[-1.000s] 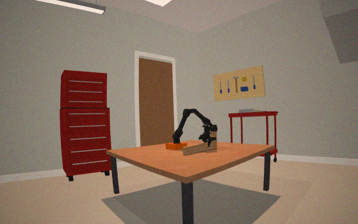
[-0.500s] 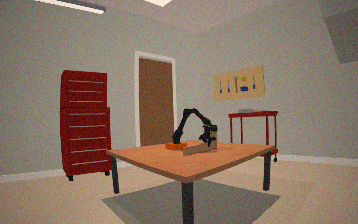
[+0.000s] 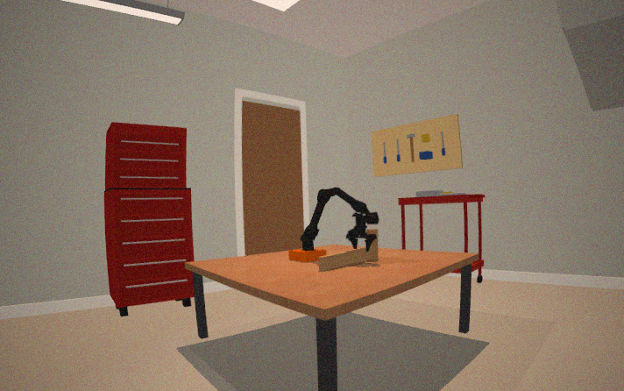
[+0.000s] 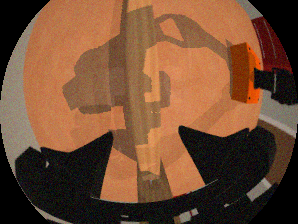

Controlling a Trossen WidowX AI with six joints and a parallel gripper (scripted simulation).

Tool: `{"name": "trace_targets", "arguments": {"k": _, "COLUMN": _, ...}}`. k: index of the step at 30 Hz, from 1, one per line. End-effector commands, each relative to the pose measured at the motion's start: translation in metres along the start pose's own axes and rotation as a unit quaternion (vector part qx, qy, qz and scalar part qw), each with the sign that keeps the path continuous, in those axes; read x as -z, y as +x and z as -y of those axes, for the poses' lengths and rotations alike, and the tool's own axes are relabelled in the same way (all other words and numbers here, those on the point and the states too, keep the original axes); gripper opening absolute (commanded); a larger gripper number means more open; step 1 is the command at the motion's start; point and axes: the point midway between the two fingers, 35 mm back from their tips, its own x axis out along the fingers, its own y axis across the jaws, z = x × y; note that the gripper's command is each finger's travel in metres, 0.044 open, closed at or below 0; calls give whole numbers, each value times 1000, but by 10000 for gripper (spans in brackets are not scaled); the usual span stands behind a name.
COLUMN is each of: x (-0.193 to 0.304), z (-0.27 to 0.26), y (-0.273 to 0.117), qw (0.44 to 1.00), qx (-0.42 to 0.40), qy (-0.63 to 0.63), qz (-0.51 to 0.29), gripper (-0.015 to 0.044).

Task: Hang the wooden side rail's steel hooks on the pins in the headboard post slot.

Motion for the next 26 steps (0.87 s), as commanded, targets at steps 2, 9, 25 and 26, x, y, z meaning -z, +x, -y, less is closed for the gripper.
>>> {"name": "trace_targets", "arguments": {"k": 2, "x": 1, "z": 0, "y": -11, "qw": 1000, "qx": -3, "qy": -3, "qz": -3, "gripper": 440}}
{"name": "trace_targets", "arguments": {"k": 9, "x": -30, "z": 0, "y": -10, "qw": 1000, "qx": -3, "qy": -3, "qz": -2, "gripper": 440}}
{"name": "trace_targets", "arguments": {"k": 25, "x": -27, "z": -1, "y": -9, "qw": 1000, "qx": -1, "qy": 4, "qz": -2, "gripper": 440}}
{"name": "trace_targets", "arguments": {"k": 26, "x": -27, "z": -1, "y": -9, "qw": 1000, "qx": -1, "qy": 4, "qz": -2, "gripper": 440}}
